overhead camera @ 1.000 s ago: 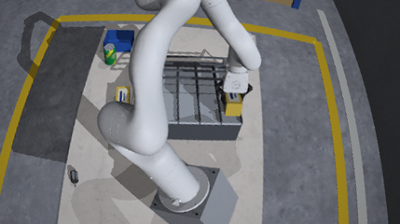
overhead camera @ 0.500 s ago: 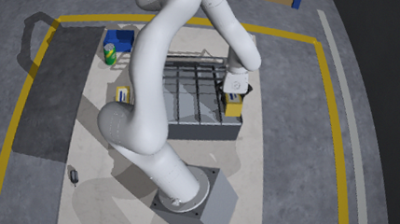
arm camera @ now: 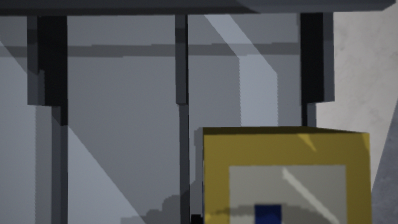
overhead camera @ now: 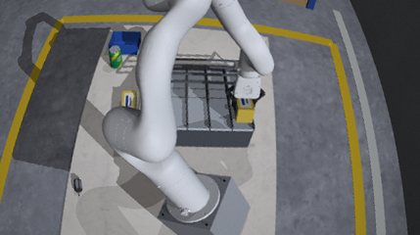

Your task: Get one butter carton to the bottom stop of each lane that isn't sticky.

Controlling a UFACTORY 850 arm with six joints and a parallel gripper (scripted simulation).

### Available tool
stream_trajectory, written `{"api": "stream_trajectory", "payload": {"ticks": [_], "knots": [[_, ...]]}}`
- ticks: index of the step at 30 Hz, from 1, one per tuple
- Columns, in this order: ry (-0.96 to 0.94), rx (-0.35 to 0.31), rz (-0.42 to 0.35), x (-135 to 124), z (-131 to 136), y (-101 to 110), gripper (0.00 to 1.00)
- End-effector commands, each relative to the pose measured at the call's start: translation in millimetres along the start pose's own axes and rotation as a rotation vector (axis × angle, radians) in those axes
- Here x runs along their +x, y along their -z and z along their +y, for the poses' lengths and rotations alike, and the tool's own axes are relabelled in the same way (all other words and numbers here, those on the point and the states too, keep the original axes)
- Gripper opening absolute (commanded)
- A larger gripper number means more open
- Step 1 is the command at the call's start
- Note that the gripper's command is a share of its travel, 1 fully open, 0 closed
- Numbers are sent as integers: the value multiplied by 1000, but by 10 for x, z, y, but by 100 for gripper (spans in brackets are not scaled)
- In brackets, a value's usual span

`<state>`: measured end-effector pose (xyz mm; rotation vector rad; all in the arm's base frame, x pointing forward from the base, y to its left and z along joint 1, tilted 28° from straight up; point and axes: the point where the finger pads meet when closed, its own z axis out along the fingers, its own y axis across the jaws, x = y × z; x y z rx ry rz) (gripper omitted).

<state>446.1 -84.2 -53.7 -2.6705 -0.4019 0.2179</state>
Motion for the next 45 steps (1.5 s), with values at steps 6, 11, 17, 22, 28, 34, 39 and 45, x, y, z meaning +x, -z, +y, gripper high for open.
{"api": "stream_trajectory", "payload": {"ticks": [6, 11, 17, 22, 28, 34, 39, 45], "knots": [[0, -1, 1, 5, 5, 6, 0], [0, -1, 1, 6, 7, -21, 0], [0, -1, 1, 6, 7, -21, 0], [0, -1, 1, 6, 7, -21, 0], [0, -1, 1, 8, 0, -41, 0], [0, -1, 1, 8, 0, -41, 0], [0, -1, 1, 8, 0, -41, 0], [0, -1, 1, 3, 4, -68, 0]]}}
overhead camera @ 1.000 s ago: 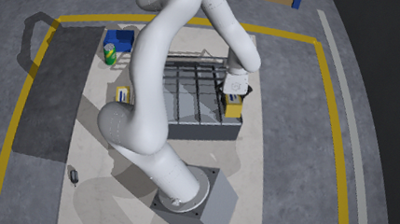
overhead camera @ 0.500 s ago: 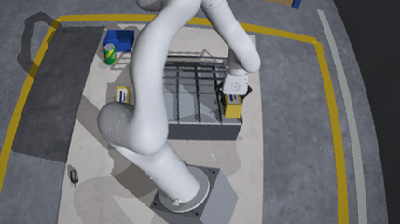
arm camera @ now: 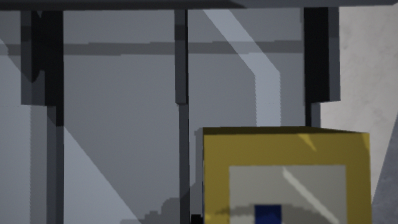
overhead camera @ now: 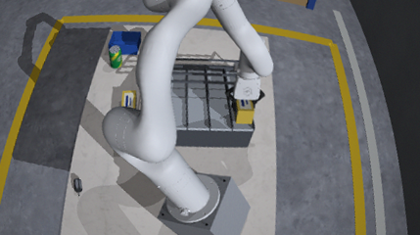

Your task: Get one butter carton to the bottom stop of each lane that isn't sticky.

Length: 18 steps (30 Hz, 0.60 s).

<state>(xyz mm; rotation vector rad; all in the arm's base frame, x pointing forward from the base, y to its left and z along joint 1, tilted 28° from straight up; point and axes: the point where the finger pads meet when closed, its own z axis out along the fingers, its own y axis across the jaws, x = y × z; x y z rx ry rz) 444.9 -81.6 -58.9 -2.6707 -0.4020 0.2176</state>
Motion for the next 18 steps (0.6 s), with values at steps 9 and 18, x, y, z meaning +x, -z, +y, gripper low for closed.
{"api": "stream_trajectory", "payload": {"ticks": [9, 18], "knots": [[0, -1, 1, 2, 6, -8, 0], [0, -1, 1, 1, 10, -37, 0]]}}
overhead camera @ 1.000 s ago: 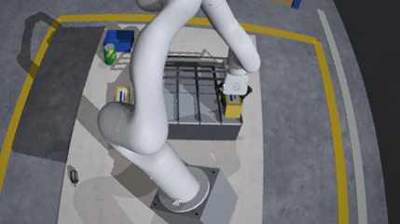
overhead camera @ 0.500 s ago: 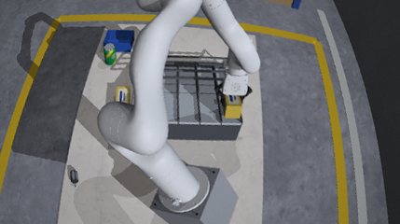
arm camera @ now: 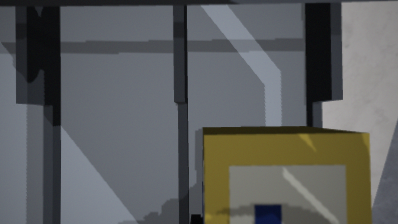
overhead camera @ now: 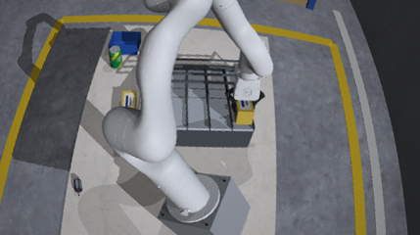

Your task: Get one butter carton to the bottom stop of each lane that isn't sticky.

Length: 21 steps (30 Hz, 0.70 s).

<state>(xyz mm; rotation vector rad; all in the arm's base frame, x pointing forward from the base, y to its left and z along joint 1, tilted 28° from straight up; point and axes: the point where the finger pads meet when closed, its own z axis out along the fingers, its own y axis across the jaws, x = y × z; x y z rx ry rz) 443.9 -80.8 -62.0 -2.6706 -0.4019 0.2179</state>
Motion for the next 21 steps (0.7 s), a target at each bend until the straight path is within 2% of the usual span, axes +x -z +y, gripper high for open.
{"api": "stream_trajectory", "payload": {"ticks": [1, 21], "knots": [[0, -1, 1, 5, 6, -5, 0], [0, -1, 1, 6, 1, -27, 0]]}}
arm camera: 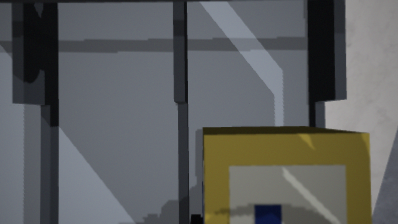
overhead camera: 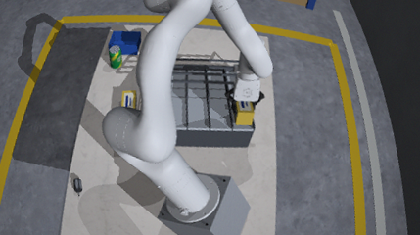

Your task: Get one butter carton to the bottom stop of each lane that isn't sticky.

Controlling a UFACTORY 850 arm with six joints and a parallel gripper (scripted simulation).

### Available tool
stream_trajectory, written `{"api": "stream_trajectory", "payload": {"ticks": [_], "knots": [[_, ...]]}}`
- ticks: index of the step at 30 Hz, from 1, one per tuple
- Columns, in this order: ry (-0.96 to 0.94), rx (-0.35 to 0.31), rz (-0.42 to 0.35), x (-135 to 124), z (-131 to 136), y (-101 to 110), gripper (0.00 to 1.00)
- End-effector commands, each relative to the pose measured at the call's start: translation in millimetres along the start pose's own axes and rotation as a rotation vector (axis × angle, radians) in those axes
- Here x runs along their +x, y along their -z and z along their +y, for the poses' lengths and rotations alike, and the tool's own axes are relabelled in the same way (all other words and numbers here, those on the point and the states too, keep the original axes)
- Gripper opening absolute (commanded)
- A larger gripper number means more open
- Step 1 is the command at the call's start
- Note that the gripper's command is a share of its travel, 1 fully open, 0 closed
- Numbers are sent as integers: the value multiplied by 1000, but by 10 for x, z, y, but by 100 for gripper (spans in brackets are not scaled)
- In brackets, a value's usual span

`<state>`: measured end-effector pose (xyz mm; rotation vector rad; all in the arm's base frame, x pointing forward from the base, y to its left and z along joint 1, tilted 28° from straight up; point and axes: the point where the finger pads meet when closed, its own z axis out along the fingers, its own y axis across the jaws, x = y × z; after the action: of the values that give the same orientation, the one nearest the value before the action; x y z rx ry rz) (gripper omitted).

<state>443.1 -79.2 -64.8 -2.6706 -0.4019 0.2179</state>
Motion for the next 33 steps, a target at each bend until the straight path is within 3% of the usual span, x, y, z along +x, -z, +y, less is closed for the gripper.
{"api": "stream_trajectory", "payload": {"ticks": [1, 33], "knots": [[0, -1, 1, 6, 4, 6, 0], [0, -1, 1, 4, 6, -42, 0]]}}
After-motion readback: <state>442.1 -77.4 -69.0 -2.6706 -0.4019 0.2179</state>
